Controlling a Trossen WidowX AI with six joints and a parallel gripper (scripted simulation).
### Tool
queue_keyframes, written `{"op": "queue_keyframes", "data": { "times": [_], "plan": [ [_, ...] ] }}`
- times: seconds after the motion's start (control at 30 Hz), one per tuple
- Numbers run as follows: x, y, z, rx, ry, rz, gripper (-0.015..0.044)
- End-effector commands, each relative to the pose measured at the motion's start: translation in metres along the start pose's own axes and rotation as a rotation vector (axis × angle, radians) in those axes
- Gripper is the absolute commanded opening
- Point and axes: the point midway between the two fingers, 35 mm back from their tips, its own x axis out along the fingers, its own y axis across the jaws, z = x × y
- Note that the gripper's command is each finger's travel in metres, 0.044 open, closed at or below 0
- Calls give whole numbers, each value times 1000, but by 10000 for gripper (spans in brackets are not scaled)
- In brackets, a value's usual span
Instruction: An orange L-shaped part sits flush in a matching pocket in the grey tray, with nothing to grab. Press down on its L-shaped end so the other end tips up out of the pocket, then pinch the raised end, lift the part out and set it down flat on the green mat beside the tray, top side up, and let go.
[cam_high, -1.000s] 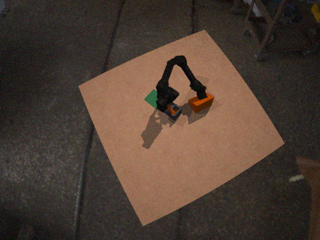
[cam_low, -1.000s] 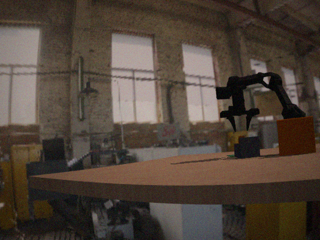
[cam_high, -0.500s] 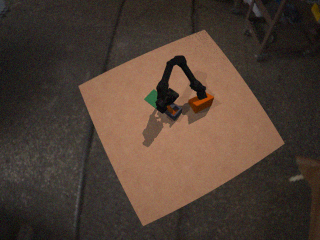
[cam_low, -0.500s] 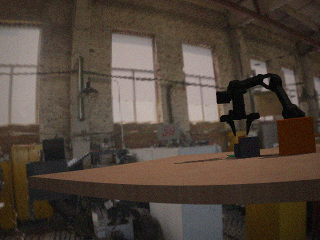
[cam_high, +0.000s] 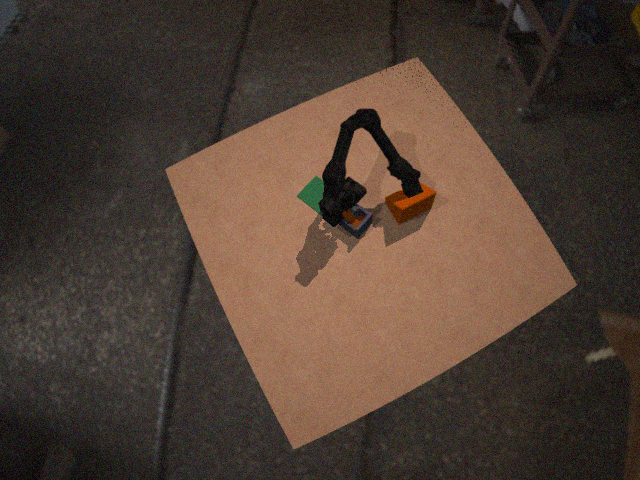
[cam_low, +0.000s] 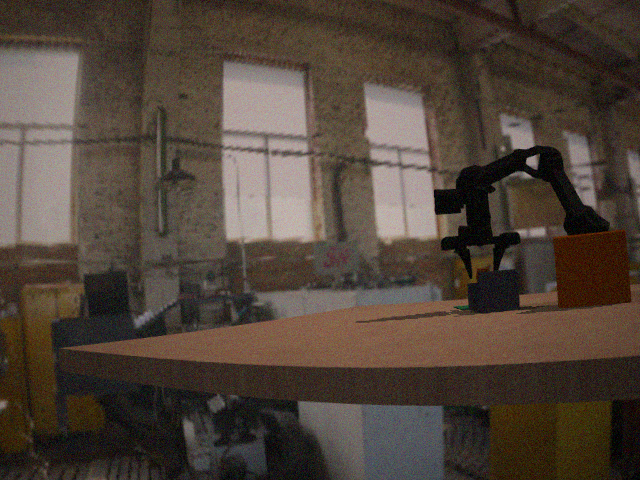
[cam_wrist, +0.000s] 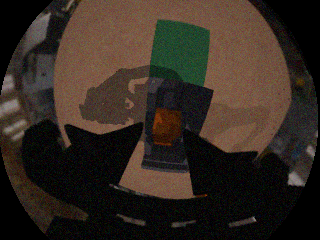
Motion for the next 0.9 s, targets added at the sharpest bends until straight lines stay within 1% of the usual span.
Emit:
{"op": "queue_keyframes", "data": {
  "times": [0.0, 0.13, 0.33, 0.63, 0.7, 0.73, 0.87],
  "plan": [
    [8, -1, 0, -4, -4, -4, 280],
    [9, -2, 0, -4, -4, -4, 280],
    [6, -1, 0, 0, 0, -2, 122],
    [6, -1, 0, 0, 0, -2, 62],
    [6, -1, 0, 0, 0, -2, 10],
    [6, -1, 0, 0, 0, -2, 0],
    [6, -1, 0, 0, 0, -2, 0]
  ]
}}
